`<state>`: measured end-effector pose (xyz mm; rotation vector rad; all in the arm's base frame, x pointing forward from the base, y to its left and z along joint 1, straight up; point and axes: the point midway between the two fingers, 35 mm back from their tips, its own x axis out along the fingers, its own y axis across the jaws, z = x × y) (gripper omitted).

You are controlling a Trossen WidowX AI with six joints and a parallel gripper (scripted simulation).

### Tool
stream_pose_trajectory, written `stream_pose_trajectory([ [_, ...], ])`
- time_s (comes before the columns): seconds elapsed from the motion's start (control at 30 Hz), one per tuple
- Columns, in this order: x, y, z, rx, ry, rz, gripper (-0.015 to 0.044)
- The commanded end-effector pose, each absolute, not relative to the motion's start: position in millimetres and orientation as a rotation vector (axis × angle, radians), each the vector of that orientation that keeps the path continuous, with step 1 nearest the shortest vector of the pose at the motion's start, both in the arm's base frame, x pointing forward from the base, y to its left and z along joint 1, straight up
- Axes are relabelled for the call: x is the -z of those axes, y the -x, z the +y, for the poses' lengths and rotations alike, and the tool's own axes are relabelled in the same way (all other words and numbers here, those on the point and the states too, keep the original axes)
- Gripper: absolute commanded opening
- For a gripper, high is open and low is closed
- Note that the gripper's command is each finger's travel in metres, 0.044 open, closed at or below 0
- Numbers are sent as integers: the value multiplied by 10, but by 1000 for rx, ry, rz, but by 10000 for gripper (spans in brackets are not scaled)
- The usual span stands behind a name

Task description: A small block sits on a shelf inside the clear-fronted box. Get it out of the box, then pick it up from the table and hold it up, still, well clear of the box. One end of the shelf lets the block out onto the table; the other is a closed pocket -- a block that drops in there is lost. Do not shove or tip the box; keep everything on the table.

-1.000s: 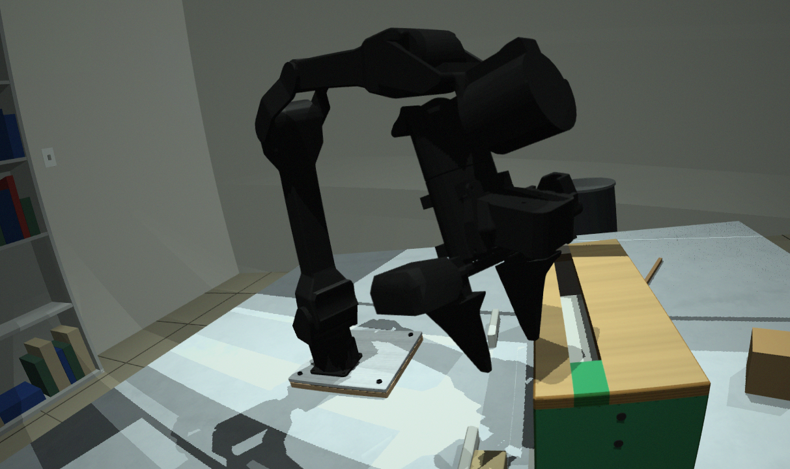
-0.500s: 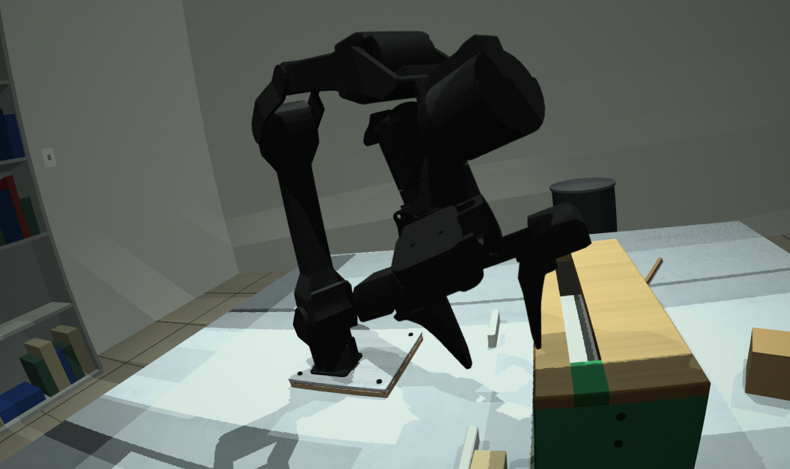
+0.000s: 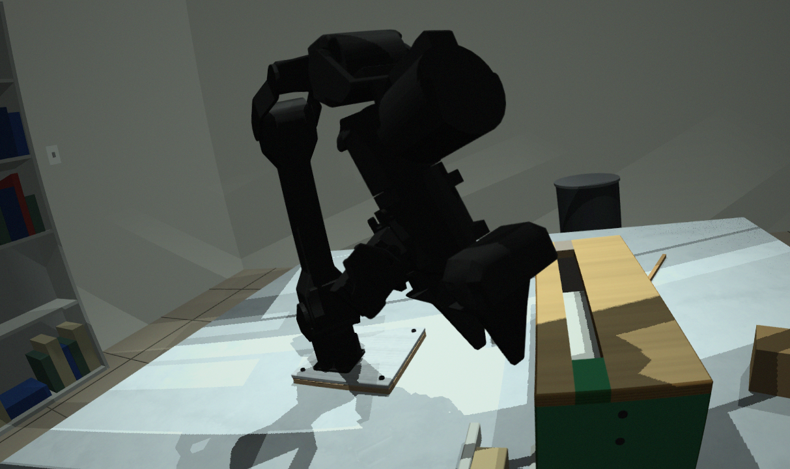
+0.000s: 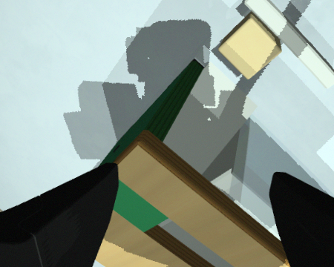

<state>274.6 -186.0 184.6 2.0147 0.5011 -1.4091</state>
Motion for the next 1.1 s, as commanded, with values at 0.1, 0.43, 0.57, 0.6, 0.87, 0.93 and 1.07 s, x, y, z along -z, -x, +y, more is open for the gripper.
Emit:
stream_pose_trajectory([
  [0.1, -1891, -2700, -1886, 1645, -2613, 54, 285],
  [0.43, -1891, -2700, -1886, 1645, -2613, 54, 285],
  [0.57, -1801, -2710, -1896, 1645, -2613, 54, 285],
  [0.6, -1688, -2719, -1907, 1645, -2613, 53, 285],
  [0.87, -946, -2683, -1887, 1646, -2613, 54, 285],
  [0.93, -944, -2684, -1887, 1646, -2613, 54, 285],
  [1.07, -890, -2691, -1893, 1646, -2613, 54, 285],
])
